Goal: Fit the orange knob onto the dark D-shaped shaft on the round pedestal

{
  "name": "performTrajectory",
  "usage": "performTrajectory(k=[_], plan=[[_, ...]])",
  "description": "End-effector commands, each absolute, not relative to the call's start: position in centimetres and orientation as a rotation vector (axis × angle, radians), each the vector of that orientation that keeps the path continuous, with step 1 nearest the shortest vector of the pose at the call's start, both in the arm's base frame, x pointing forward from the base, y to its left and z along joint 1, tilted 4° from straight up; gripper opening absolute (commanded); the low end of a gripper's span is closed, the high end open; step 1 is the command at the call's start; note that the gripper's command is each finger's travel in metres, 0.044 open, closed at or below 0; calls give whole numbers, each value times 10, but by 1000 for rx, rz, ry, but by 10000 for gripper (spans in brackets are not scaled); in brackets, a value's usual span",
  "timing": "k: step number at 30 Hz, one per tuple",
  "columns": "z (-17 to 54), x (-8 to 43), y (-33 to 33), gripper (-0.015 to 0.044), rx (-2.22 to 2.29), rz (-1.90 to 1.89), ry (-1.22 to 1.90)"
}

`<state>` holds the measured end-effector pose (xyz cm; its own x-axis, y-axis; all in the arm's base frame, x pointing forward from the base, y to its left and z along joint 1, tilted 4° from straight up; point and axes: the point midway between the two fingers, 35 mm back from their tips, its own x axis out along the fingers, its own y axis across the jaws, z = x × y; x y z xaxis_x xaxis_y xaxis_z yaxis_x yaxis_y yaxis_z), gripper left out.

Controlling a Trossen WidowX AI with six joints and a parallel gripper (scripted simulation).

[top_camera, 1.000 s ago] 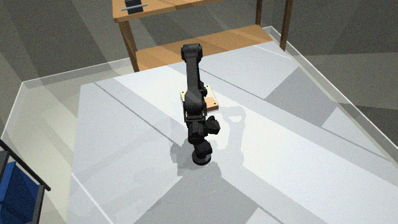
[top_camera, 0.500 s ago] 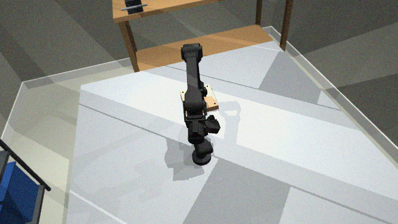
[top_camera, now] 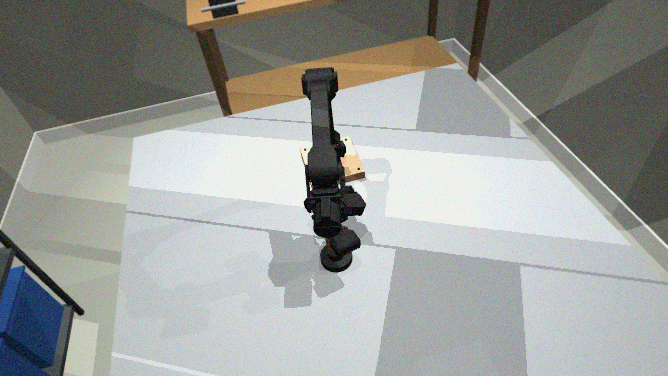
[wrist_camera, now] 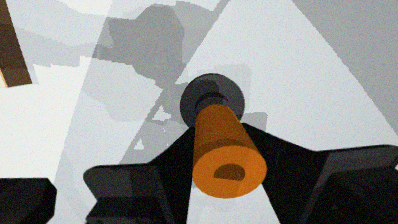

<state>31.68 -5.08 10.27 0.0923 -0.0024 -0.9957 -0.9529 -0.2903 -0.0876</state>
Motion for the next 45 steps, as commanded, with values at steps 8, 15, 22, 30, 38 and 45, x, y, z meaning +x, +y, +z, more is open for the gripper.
performTrajectory(k=[8,15,22,30,38,45], plan=[[101,317,-51,0,-1484,1347,992],[101,318,-51,0,-1484,1347,992],[100,318,-51,0,-1484,1347,992],[106,317,-51,0,-1503,1365,978],[104,318,-51,0,-1638,1488,871],[102,317,-51,0,-1638,1488,871]])
